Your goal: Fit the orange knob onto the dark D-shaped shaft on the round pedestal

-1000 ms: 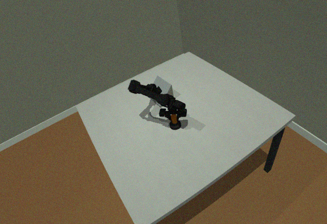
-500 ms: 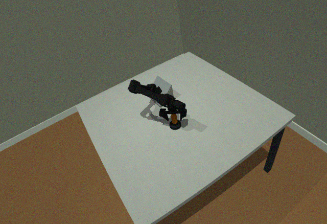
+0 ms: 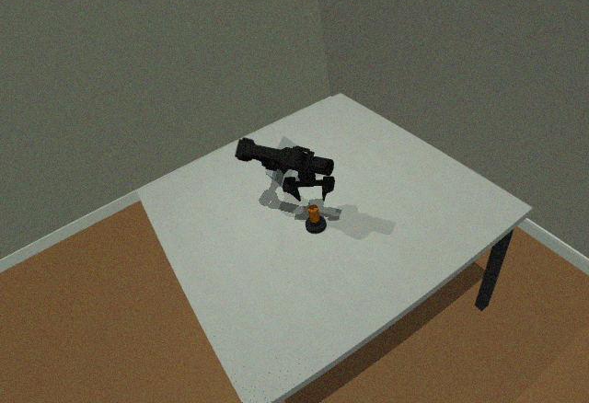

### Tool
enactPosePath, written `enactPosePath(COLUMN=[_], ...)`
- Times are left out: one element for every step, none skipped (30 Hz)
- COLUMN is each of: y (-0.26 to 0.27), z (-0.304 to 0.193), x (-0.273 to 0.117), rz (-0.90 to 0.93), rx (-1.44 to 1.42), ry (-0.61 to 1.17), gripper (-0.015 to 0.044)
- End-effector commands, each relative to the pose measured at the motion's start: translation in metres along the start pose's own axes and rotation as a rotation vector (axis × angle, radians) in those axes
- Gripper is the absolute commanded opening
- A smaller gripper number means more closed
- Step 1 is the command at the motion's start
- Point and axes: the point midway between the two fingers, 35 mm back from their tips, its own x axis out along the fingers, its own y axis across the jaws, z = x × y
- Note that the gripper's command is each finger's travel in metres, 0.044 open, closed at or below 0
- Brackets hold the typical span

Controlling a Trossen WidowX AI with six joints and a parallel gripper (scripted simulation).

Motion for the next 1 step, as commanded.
enactPosePath(y=[-0.0002], z=[0.0011], x=[0.0022], rz=[0.014], rx=[0.002], ry=[-0.014], gripper=[0.0440])
